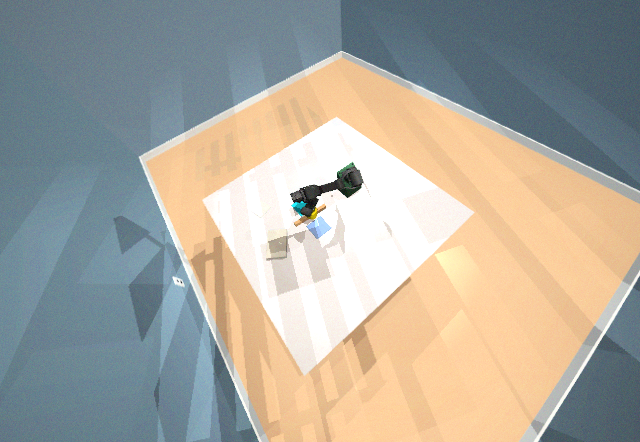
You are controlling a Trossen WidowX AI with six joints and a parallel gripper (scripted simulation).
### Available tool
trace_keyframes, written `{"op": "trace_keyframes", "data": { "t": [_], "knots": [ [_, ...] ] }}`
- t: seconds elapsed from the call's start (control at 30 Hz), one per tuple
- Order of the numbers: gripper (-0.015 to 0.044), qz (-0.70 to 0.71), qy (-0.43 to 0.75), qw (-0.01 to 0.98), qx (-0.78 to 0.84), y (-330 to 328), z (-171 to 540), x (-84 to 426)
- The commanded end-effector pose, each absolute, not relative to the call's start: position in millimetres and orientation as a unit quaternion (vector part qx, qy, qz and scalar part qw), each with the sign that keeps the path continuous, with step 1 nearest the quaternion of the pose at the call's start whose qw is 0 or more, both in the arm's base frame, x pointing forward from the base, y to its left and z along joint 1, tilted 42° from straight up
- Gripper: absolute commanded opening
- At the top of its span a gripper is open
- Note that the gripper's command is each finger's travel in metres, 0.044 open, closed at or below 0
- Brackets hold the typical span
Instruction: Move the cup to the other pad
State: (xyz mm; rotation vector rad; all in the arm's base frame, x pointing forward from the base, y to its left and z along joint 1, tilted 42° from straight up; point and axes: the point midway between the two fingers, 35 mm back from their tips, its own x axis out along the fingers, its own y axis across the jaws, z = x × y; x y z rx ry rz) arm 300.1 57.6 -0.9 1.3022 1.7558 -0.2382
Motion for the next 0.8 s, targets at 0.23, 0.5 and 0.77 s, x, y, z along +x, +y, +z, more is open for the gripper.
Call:
{"op": "trace_keyframes", "data": {
  "t": [0.23, 0.5, 0.77],
  "knots": [
    [0.0, -0.099, 0.713, 0.453, 0.526, 34, -22, 301],
    [0.0, -0.1, 0.713, 0.454, 0.526, 17, -35, 302],
    [0.0, -0.1, 0.713, 0.454, 0.525, 2, -47, 302]
  ]
}}
